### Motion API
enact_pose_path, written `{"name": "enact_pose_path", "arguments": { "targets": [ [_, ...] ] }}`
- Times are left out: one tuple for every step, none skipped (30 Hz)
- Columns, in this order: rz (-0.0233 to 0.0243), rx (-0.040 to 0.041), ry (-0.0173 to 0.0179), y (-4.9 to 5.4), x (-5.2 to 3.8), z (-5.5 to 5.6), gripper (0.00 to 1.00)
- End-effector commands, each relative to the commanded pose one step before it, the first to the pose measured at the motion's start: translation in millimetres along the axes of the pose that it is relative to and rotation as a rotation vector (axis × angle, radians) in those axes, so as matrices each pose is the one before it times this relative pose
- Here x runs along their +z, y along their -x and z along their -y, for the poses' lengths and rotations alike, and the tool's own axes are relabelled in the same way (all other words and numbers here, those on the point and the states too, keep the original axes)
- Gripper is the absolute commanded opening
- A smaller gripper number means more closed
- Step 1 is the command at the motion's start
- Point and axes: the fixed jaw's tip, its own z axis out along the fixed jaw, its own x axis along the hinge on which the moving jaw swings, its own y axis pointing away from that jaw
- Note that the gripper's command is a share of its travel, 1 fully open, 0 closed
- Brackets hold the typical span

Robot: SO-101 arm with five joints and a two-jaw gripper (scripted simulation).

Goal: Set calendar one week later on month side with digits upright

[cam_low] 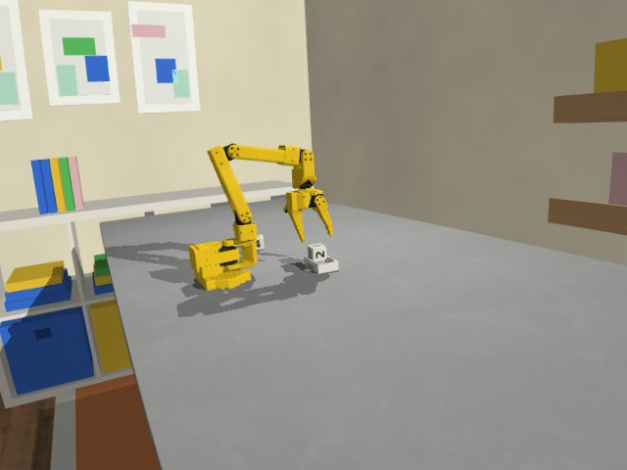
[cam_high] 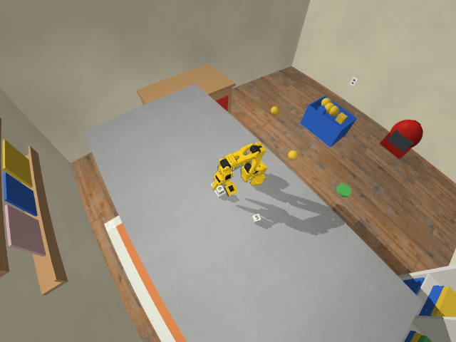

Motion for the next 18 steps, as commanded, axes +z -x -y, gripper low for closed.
{"name": "enact_pose_path", "arguments": {
  "targets": [
    [0.00009, 0.01625, -0.02517, -1.36, 2.473, 3.67, 0.35],
    [0.00000, 0.00000, 0.00000, 0.00, 1.628, 0.05, 0.35],
    [0.00000, 0.00000, 0.00000, 0.00, 1.657, 0.03, 0.35],
    [0.00000, 0.00000, 0.00000, 0.00, 1.675, 0.01, 0.35],
    [0.00000, 0.00000, 0.00000, 0.00, 1.674, -0.02, 0.35],
    [0.00000, 0.00000, 0.00000, 0.00, 1.668, -0.04, 0.35],
    [0.00000, 0.00000, 0.00000, 0.01, 1.643, -0.05, 0.35],
    [0.00000, 0.00000, 0.00000, 0.00, 1.607, -0.08, 0.35],
    [0.00000, 0.00000, 0.00000, 0.01, 1.558, -0.09, 0.35],
    [0.00000, 0.00000, 0.00000, 0.00, 1.498, -0.11, 0.35],
    [0.00000, 0.00000, 0.00000, 0.01, 1.420, -0.12, 0.35],
    [0.00000, 0.00000, 0.00000, 0.01, 1.347, -0.13, 0.35],
    [0.00000, 0.00000, 0.00000, 0.00, 0.000, 0.00, 0.35],
    [0.00000, 0.00000, 0.00000, 0.00, 0.000, 0.00, 0.35],
    [0.00002, 0.00001, -0.00001, 0.01, 1.249, -0.13, 0.35],
    [0.00000, 0.00000, 0.00000, 0.01, 1.161, -0.13, 0.35],
    [0.00000, 0.00000, 0.00000, 0.01, 1.053, -0.13, 0.35],
    [0.00000, 0.00000, 0.00000, 0.01, 0.939, -0.13, 0.35]
  ]
}}
